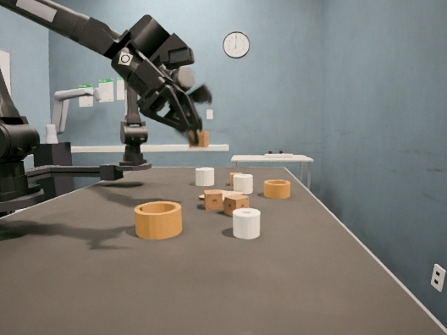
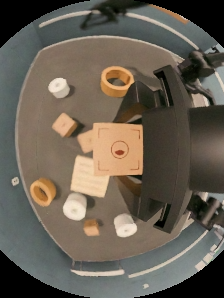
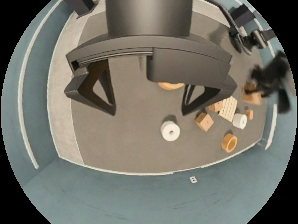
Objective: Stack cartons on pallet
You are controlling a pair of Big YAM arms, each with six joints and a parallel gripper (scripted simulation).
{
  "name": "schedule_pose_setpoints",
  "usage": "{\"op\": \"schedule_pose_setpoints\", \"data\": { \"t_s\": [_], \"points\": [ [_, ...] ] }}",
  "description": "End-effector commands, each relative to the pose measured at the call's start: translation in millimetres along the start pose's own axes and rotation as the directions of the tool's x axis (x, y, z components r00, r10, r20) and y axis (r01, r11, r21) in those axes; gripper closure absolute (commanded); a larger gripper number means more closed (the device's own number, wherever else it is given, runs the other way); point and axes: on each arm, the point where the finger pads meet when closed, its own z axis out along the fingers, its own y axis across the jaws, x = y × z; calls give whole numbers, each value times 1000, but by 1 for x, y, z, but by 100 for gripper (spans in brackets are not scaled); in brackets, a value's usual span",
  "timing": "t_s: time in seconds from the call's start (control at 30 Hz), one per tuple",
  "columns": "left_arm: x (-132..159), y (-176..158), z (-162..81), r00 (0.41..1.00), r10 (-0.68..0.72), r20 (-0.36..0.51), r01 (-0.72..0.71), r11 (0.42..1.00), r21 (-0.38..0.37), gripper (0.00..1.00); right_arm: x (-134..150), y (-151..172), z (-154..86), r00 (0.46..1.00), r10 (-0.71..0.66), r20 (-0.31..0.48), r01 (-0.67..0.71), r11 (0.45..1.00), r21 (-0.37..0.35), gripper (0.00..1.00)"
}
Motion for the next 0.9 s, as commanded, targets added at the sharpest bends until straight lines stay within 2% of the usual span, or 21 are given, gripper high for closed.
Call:
{"op": "schedule_pose_setpoints", "data": {
  "t_s": [0.0,0.17,0.23,0.43,0.5,0.57,0.67,0.83,0.87],
  "points": [
    [-59,32,-79,999,10,46,-12,999,30,54,-21,1,-4,1000,-15,28,16,1000,-1,0],
    [-71,72,-127,999,-8,50,6,999,32,54,-21,1,-4,1000,-15,28,16,1000,-1,0],
    [-73,82,-139,999,-16,52,14,999,33,54,-21,1,-4,1000,-15,28,16,1000,-1,0],
    [-72,84,-139,999,-31,39,30,999,29,54,-21,1,-4,1000,-15,28,16,1000,-1,0],
    [-68,88,-132,998,-46,40,45,999,30,54,-21,1,-4,1000,-15,28,16,1000,-1,0],
    [-75,91,-140,993,-87,74,81,994,80,54,-21,1,-4,1000,-15,28,16,1000,-1,0],
    [-69,95,-131,981,-184,55,172,969,179,54,-21,1,-4,1000,-15,28,16,1000,-1,0],
    [-67,93,-130,946,-323,-12,297,854,426,54,-21,1,-4,1000,-15,28,16,1000,-1,0],
    [-67,93,-130,946,-323,-12,297,854,426,54,-21,1,-4,1000,-15,28,16,1000,-1,0]
  ]
}}
